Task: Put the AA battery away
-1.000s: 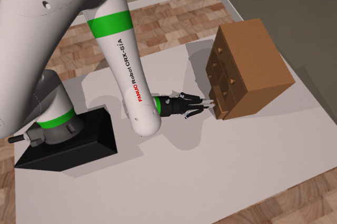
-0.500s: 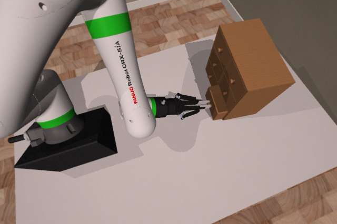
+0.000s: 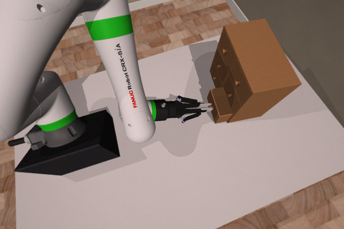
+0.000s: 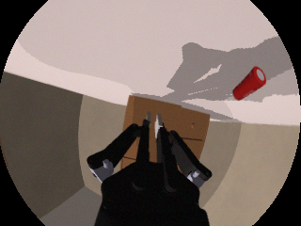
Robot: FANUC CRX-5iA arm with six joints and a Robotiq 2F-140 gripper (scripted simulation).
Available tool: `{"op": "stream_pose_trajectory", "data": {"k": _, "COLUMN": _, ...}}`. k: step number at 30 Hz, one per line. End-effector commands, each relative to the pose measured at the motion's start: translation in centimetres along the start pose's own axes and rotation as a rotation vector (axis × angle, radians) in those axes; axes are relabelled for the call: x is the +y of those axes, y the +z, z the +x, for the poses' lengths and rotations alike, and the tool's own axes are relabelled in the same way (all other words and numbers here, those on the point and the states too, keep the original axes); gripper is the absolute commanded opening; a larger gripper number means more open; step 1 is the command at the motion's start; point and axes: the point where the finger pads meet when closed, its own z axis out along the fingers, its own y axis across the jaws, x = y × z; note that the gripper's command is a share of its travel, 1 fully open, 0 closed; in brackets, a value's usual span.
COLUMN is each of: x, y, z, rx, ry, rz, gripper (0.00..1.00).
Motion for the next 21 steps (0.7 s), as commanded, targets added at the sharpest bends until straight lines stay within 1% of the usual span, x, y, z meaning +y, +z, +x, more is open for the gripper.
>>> {"op": "stream_pose_trajectory", "data": {"k": 1, "x": -0.01, "y": -0.25, "z": 0.08, "rx": 0.0, "ry": 0.0, "rz": 0.0, "gripper": 0.08}}
{"op": "stream_pose_trajectory", "data": {"k": 21, "x": -0.01, "y": -0.47, "z": 0.16, "rx": 0.0, "ry": 0.0, "rz": 0.0, "gripper": 0.08}}
